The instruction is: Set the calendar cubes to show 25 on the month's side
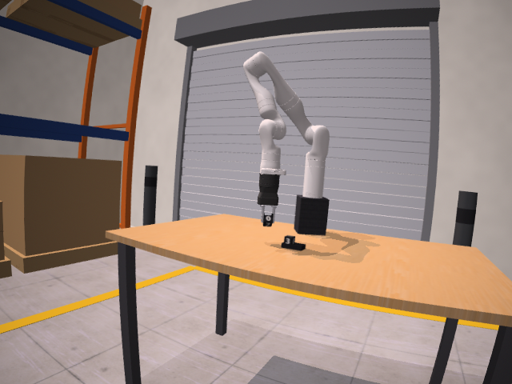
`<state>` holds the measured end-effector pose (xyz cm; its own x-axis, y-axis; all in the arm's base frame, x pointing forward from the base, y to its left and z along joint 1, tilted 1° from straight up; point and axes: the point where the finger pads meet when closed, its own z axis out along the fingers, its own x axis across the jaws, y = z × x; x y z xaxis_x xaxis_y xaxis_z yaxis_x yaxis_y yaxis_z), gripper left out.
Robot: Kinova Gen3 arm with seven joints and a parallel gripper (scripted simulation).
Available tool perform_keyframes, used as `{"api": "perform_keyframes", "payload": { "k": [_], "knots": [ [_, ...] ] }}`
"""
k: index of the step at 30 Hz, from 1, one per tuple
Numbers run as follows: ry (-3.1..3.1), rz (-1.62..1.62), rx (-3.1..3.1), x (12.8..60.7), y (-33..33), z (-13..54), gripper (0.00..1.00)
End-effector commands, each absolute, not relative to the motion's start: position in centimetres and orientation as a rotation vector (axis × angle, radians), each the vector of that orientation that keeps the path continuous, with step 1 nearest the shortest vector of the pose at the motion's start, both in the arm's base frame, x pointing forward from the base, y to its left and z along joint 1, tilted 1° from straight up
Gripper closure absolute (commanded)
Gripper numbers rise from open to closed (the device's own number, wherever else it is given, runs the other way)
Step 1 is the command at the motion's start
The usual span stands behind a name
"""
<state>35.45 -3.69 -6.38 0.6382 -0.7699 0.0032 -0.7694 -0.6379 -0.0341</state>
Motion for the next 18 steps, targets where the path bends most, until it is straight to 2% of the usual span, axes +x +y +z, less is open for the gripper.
{"api": "perform_keyframes", "payload": {
  "k": [1,18],
  "knots": [
    [1.323,-0.030,-2.814,35.39,-3.81,-6.39,0.40],
    [1.301,-0.058,-2.784,34.94,-4.41,-6.86,0.40]
  ]
}}
